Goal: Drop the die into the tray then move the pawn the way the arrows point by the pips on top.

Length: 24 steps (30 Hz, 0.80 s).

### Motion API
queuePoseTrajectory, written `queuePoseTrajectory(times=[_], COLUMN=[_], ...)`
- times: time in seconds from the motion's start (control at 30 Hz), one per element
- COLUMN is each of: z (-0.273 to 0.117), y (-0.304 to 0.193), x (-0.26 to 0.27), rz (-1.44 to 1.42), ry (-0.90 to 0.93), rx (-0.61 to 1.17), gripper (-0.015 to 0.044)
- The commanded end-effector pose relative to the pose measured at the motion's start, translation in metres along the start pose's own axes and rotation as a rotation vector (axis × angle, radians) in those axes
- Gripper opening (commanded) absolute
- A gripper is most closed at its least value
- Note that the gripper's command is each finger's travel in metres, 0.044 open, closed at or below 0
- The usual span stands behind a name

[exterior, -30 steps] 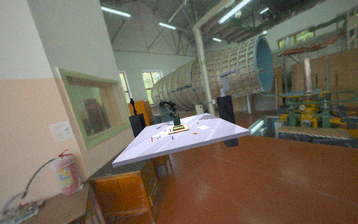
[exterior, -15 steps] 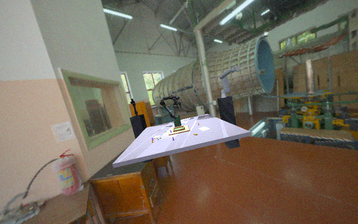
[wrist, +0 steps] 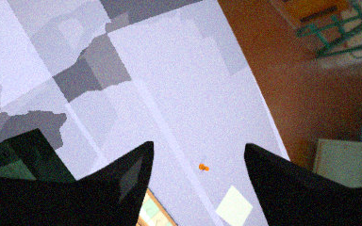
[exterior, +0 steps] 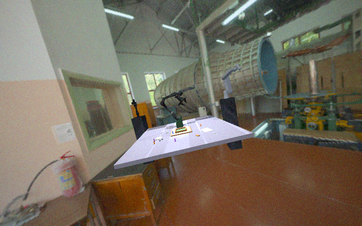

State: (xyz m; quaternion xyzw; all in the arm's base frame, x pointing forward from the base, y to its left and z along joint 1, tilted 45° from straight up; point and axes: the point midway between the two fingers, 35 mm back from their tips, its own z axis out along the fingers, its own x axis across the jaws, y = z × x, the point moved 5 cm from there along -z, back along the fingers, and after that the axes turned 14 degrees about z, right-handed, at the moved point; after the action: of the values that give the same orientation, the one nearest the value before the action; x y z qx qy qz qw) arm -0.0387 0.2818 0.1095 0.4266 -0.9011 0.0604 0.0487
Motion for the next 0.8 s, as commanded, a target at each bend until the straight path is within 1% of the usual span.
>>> queuePoseTrajectory(times=[0.0, 0.2, 0.37, 0.53, 0.63, 0.77], z=[-0.002, -0.003, -0.001, 0.004, 0.008, 0.013], y=[-0.049, -0.136, -0.214, -0.287, -0.322, -0.371], x=[-0.035, -0.071, -0.076, -0.059, -0.043, -0.009], rz=[0.274, 0.722, 1.092, 1.45, 1.642, 1.954], ry=[-0.069, -0.173, -0.244, -0.296, -0.327, -0.395], rx=[0.013, 0.041, 0.082, 0.139, 0.182, 0.275], gripper=[0.0275, 0.0275, 0.0275, 0.0275, 0.0275, 0.0275])
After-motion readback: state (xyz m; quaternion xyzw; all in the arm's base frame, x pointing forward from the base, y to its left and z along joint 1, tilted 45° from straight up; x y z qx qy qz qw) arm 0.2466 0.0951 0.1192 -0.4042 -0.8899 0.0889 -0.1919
